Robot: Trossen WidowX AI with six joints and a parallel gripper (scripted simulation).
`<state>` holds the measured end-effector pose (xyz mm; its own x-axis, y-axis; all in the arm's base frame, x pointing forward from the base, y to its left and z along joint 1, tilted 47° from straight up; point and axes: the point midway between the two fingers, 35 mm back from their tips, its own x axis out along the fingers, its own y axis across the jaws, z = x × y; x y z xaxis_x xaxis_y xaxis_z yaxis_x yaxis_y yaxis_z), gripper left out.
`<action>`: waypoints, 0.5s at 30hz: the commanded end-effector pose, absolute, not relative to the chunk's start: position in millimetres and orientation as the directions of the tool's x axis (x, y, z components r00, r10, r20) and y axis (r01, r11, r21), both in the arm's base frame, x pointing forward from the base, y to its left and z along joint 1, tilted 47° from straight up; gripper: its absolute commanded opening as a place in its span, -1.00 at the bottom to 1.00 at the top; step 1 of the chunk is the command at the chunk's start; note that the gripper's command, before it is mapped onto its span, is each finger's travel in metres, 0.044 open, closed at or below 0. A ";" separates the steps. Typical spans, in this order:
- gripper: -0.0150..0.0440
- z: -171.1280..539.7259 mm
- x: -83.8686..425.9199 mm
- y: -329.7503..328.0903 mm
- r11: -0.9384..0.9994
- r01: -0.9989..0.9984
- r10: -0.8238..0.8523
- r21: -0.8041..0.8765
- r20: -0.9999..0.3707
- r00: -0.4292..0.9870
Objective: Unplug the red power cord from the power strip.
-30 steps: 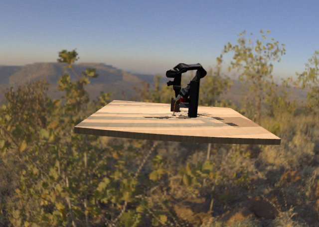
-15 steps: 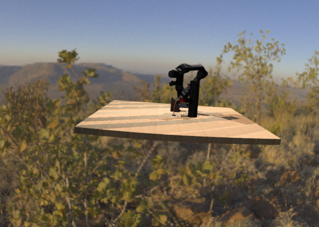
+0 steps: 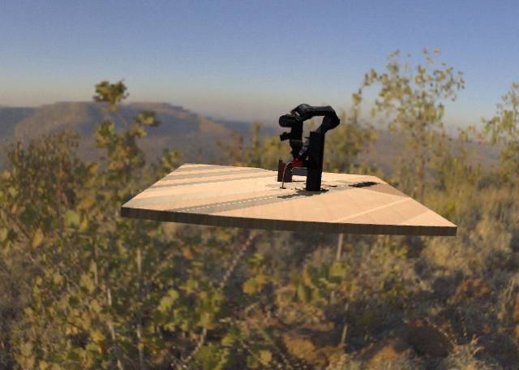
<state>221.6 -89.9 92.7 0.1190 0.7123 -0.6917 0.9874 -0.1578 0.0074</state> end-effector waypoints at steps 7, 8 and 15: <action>0.05 91.4 222.7 -83.1 -0.160 0.987 0.717 0.003 -0.687 0.118; 0.05 90.4 222.9 -82.0 -0.160 0.987 0.717 0.003 -0.687 0.118; 0.05 86.5 223.5 -77.8 -0.160 0.987 0.717 0.004 -0.687 0.119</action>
